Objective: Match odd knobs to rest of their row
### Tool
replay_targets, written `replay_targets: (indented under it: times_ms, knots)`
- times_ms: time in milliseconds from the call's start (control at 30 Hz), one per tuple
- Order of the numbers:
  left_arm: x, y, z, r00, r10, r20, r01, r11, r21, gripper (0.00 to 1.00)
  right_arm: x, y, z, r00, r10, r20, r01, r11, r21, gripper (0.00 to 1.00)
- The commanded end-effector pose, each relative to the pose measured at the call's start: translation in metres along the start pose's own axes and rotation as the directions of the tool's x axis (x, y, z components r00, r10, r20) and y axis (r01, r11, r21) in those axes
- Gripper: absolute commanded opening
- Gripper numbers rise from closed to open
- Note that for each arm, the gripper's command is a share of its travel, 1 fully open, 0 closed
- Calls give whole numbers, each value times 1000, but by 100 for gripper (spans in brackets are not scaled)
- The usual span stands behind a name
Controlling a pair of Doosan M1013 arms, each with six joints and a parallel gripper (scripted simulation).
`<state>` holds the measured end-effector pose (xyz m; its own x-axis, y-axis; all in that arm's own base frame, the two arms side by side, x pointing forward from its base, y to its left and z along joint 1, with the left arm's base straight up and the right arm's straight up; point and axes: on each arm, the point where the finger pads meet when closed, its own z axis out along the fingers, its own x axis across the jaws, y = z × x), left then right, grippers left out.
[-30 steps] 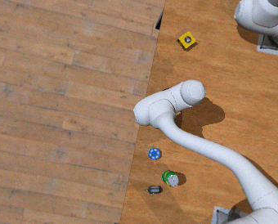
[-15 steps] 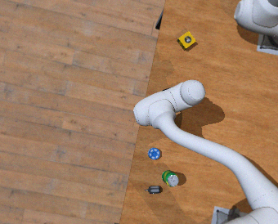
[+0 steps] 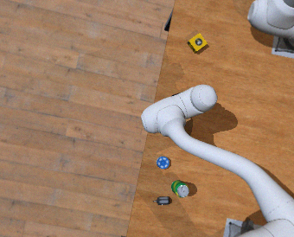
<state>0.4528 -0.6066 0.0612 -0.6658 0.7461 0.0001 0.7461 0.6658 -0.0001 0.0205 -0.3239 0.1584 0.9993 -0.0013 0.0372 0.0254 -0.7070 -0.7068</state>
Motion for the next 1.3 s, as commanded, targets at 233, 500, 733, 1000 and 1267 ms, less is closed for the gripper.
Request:
replay_targets:
  times_ms: [233,500,733,1000,1267]
  knots:
    - [0,0,8,1000,0,2,0,1000,0,46,0,0,0,1000,0,0,0,1000,-1,100]
    - [0,0,13,1000,0,2,0,1000,0,46,0,0,0,1000,0,0,0,1000,-1,100]
    - [0,0,13,1000,0,2,0,1000,0,46,0,0,0,1000,0,0,0,1000,-1,100]
    - [0,0,13,1000,0,2,0,1000,0,30,0,0,0,1000,0,0,0,1000,-1,100]
    - [0,0,13,1000,0,2,0,1000,0,30,0,0,0,1000,0,0,0,1000,-1,100]
